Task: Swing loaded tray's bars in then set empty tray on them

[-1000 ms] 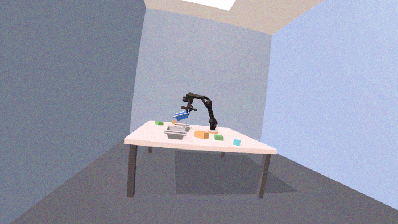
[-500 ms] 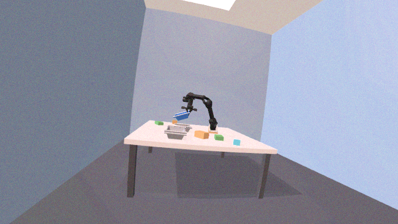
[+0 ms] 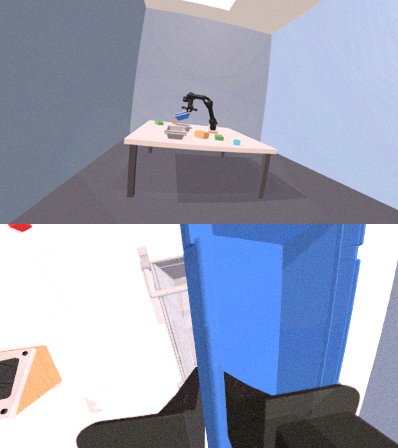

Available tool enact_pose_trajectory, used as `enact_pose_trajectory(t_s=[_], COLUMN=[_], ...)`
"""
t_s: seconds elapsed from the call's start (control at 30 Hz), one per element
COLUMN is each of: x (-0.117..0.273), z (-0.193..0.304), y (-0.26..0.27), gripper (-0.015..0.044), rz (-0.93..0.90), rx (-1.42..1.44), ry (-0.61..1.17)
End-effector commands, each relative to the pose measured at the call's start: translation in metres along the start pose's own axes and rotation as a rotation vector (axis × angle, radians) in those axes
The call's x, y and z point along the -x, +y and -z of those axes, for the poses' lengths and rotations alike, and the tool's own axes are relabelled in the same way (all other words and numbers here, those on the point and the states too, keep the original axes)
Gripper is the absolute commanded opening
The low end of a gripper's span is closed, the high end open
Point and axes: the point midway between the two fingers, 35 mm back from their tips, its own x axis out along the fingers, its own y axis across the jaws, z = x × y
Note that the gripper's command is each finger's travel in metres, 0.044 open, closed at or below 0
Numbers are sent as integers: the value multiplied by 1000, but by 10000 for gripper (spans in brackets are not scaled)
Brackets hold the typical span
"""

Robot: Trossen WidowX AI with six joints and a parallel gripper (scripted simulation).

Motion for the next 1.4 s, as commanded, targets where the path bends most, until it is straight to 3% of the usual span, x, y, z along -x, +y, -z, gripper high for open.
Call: enact_pose_trajectory(t_s=[0.0,0.8,1.37], x=[0,-51,-60], z=[1,-1,3], y=[-1,1,11], gripper=[0,0,0], rz=[18,-50,-64], rx=[0,83,98], ry=[-4,-35,-41])
